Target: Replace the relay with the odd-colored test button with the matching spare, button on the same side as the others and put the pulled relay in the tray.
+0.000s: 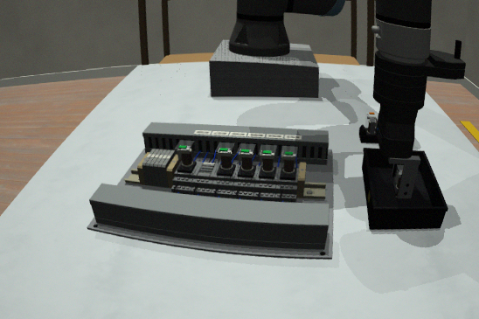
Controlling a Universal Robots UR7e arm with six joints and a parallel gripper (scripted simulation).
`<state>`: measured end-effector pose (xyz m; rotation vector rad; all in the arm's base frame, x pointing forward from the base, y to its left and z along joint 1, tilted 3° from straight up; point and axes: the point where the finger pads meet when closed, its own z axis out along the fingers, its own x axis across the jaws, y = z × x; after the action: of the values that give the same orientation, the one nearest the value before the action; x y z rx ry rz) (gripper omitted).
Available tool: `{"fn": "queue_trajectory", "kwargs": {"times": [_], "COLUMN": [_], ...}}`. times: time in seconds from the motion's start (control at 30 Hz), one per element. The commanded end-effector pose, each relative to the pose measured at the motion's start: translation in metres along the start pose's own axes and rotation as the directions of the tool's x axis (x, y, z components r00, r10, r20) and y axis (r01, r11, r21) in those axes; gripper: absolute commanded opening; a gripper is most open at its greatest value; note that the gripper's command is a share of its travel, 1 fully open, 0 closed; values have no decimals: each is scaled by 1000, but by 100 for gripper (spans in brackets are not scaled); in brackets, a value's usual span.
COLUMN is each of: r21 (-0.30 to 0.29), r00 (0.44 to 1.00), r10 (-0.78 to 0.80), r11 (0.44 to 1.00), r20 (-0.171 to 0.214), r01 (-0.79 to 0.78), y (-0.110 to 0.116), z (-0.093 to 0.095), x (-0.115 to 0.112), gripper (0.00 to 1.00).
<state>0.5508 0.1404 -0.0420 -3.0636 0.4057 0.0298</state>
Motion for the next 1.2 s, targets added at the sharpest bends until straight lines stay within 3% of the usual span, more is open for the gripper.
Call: {"fn": "queue_trajectory", "kwargs": {"times": [0.0, 1.17], "r21": [0, 0], "r00": [1000, 1000], "r10": [0, 0], "r11": [1000, 1000], "r20": [-2, -2], "r01": [0, 0], "y": [0, 0], "z": [-1, -5], "x": [1, 0], "gripper": [100, 100]}}
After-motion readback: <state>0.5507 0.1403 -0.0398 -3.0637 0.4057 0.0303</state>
